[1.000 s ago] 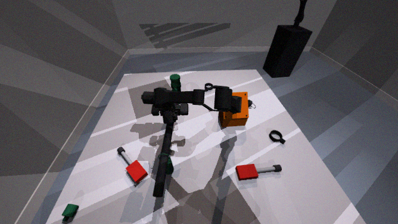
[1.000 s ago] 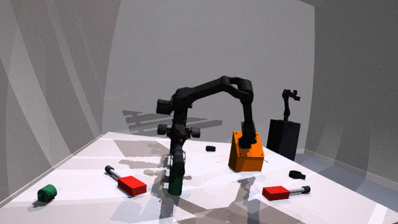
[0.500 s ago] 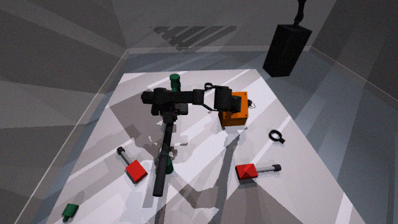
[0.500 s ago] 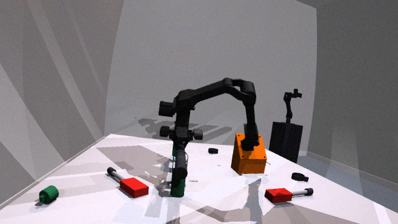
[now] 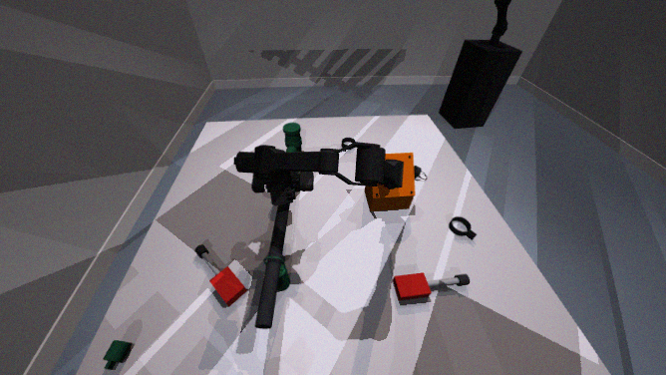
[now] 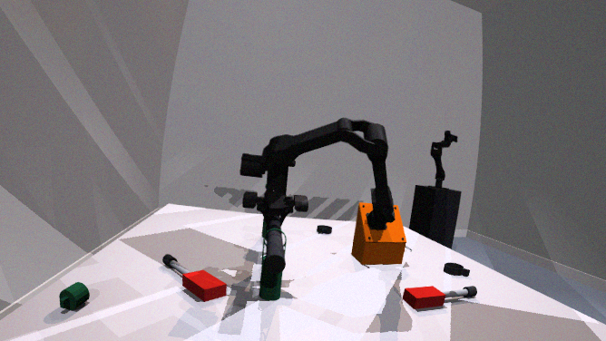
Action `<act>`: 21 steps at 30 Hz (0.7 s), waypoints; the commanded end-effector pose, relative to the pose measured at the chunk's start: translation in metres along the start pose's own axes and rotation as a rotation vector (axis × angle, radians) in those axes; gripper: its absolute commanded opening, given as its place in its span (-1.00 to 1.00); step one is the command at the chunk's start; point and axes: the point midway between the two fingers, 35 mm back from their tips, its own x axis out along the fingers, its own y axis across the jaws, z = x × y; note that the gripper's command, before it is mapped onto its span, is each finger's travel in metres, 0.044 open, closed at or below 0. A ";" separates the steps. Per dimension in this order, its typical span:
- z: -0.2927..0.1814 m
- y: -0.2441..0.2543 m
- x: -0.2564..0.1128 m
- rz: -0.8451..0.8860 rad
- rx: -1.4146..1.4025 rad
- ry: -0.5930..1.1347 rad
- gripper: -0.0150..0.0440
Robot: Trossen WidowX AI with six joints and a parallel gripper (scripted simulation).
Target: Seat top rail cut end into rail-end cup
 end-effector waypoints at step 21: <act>-0.010 -0.003 -0.006 -0.020 0.007 0.006 -0.49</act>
